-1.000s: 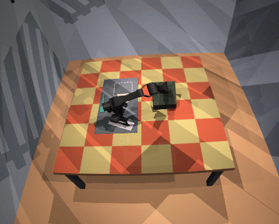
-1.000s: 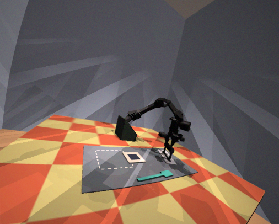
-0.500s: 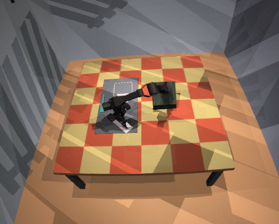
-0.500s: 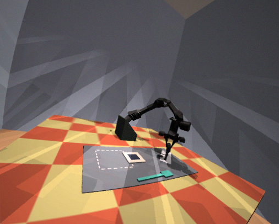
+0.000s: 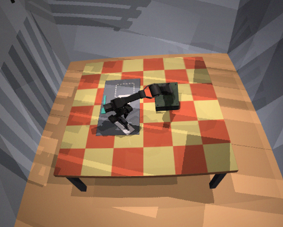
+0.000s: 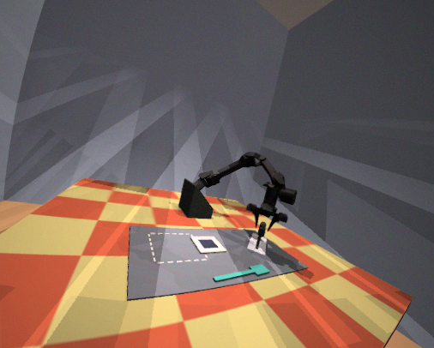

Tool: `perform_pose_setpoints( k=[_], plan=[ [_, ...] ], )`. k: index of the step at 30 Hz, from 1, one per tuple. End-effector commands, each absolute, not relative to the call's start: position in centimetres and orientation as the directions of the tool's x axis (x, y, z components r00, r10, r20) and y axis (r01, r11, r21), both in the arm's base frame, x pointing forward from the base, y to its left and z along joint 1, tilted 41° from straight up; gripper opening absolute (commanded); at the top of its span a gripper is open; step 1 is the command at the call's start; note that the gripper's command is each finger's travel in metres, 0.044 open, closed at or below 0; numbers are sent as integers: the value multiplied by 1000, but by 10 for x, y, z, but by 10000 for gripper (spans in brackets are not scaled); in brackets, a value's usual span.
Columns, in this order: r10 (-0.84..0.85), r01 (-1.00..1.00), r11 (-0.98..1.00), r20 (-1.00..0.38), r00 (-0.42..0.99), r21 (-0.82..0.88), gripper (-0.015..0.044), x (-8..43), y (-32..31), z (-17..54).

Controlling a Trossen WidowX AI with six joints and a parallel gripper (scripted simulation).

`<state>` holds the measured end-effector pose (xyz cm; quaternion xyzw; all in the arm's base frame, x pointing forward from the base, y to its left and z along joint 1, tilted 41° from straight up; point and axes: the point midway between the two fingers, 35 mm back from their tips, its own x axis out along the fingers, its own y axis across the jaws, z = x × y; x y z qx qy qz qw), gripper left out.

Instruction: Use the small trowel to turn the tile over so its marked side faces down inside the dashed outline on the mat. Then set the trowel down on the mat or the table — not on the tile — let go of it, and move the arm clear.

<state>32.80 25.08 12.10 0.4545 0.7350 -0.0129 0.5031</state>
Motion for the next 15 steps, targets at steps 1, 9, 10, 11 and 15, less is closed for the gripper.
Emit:
perform_pose_setpoints(
  k=[1, 9, 10, 11, 15],
  plan=[
    [655, 686, 585, -751, -85, 433, 270, 327, 251, 120],
    [655, 686, 585, -751, -85, 433, 270, 327, 251, 120],
    [655, 686, 585, -751, -85, 433, 270, 327, 251, 120],
    [655, 686, 585, -751, -85, 433, 270, 327, 251, 120],
    [655, 686, 585, -751, -85, 432, 270, 327, 249, 122]
  ],
)
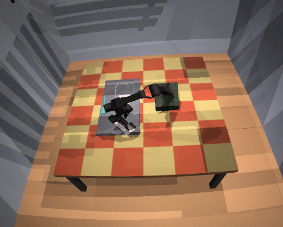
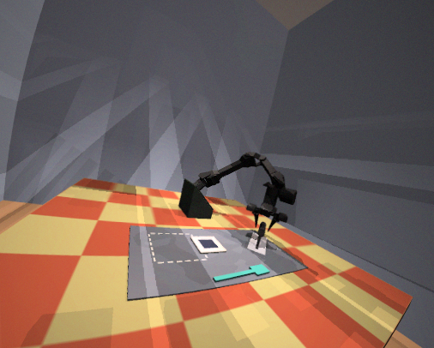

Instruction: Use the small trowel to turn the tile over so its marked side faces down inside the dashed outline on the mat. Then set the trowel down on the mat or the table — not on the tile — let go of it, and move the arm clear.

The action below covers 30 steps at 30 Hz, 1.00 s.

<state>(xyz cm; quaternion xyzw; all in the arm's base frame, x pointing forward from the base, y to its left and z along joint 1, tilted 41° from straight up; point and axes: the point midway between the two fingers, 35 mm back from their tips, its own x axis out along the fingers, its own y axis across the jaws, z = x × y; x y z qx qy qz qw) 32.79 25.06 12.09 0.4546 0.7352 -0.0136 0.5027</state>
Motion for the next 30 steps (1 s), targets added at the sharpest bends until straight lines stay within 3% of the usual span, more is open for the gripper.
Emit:
perform_pose_setpoints(
  k=[1, 5, 30],
  plan=[
    [654, 689, 583, -751, -85, 430, 270, 328, 244, 128],
    [655, 701, 575, -751, -85, 422, 270, 328, 221, 154],
    [653, 653, 606, -752, -85, 453, 270, 336, 232, 136]
  ],
)
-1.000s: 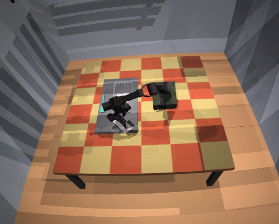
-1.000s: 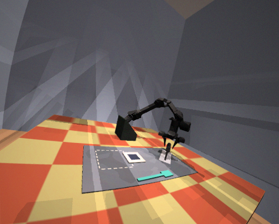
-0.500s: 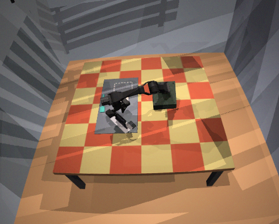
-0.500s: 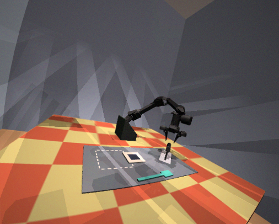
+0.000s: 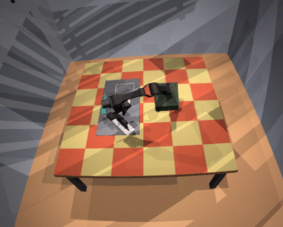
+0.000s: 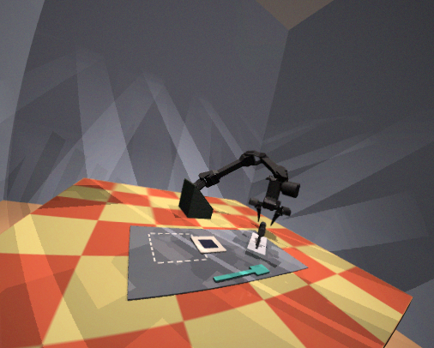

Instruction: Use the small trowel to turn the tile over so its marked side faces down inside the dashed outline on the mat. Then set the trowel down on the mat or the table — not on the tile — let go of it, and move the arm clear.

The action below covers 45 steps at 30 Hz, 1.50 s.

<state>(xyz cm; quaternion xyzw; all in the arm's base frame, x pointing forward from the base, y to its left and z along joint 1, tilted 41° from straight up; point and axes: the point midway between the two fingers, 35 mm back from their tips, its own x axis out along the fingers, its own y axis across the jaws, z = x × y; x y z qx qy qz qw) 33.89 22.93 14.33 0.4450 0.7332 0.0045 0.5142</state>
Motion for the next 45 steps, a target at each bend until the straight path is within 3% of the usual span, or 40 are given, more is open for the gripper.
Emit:
perform_pose_setpoints(
  k=[1, 17, 21, 26, 45],
  plan=[
    [653, 653, 606, -752, -85, 453, 270, 336, 233, 135],
    [655, 654, 606, -751, -85, 454, 270, 333, 249, 118],
    [655, 654, 606, -751, -85, 454, 165, 333, 249, 118],
    [655, 654, 606, -751, -85, 454, 132, 333, 249, 118],
    [655, 657, 603, -751, -85, 451, 130, 333, 249, 118]
  ],
)
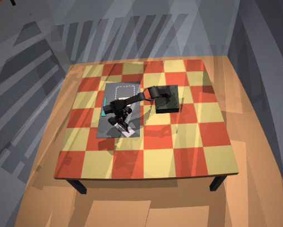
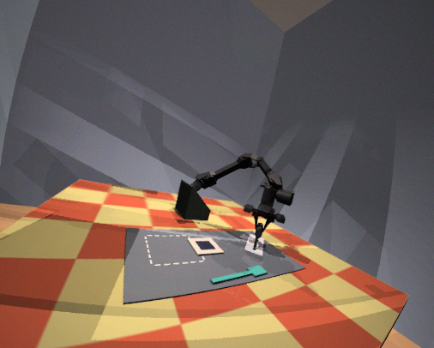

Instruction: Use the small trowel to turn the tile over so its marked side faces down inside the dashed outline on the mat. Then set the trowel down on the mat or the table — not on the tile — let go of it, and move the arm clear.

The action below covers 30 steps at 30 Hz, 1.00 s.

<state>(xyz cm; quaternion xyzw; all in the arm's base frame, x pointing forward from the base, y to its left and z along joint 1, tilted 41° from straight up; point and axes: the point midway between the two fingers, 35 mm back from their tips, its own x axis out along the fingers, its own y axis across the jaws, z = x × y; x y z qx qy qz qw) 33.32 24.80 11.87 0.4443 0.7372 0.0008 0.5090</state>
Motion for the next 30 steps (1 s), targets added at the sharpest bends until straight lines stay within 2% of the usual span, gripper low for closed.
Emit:
perform_pose_setpoints(
  k=[1, 16, 30],
  plan=[
    [655, 668, 597, -751, -85, 444, 130, 333, 249, 118],
    [655, 920, 342, -751, -85, 194, 130, 333, 249, 118],
    [655, 996, 39, -751, -85, -78, 130, 333, 249, 118]
  ],
)
